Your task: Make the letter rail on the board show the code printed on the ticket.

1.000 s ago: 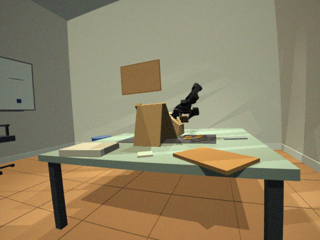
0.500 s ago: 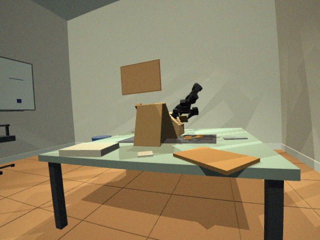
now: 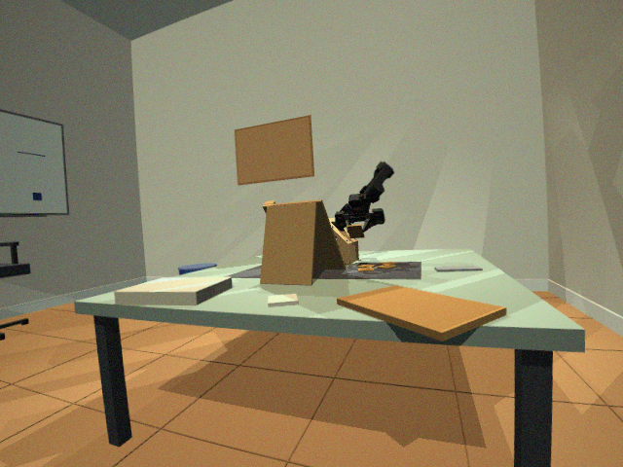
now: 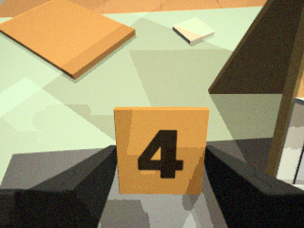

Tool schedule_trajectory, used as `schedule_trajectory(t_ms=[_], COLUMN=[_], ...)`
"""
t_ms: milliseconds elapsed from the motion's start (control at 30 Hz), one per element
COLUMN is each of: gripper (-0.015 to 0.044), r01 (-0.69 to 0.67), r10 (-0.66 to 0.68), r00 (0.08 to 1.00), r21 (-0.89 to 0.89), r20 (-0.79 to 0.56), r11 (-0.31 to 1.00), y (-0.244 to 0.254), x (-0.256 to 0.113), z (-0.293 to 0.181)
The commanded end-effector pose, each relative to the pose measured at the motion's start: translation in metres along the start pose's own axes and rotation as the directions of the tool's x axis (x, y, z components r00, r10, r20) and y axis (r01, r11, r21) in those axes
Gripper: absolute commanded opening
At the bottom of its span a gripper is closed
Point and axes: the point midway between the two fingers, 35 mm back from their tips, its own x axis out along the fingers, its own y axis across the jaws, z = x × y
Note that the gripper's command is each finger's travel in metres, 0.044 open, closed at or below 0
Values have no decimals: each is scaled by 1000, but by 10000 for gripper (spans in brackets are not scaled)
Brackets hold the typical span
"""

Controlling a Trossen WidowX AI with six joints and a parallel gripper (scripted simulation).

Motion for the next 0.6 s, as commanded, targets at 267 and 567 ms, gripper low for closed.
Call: schedule_trajectory(t_ms=[267,567], gripper=[0,0], r01=[4,5], r10=[-4,-5], r00=[1000,1000], r21=[-5,-5], r20=[-8,-8], r11=[1000,1000], y=[-9,-14], x=[1,1], z=[-4,-4])
